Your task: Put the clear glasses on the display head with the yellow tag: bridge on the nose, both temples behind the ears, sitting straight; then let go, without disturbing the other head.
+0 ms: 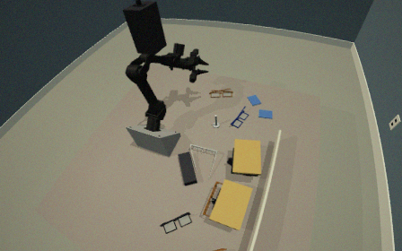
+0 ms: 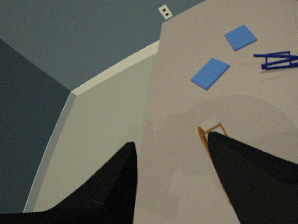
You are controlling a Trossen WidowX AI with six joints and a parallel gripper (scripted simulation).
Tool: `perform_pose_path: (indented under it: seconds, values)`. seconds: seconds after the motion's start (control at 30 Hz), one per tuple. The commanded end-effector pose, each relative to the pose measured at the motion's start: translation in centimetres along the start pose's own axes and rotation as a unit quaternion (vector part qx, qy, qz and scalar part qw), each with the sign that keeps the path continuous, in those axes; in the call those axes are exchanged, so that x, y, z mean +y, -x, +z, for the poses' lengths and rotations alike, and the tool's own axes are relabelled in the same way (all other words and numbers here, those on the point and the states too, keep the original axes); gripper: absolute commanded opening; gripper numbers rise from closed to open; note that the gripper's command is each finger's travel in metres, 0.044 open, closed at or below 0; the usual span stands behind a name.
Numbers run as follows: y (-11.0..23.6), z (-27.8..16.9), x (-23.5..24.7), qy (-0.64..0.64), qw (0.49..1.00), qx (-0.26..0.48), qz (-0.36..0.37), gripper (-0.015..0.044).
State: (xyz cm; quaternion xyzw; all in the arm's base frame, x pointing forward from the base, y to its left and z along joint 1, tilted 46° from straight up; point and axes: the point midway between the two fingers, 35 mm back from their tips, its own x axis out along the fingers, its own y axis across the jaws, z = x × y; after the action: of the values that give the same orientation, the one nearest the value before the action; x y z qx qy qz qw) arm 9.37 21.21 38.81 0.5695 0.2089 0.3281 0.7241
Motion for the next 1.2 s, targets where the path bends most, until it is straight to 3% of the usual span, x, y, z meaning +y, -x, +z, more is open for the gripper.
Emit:
perform_pose_path:
  seconds: [0.0, 0.33, 0.6, 0.9, 1.17]
  values:
    - [-3.2, -0.9, -1.9, 0.143, 0.988, 0.015, -0.047, 0.0200]
    - [-10.8, 0.5, -11.9, 0.405, 0.880, 0.128, -0.213, 0.0200]
    - [-13.0, 5.8, -22.7, 0.462, 0.777, 0.288, -0.316, 0.0200]
    - [-10.2, 12.2, -32.8, 0.382, 0.746, 0.434, -0.331, 0.0200]
    - [-2.5, 14.4, -41.6, 0.123, 0.807, 0.491, -0.305, 0.0200]
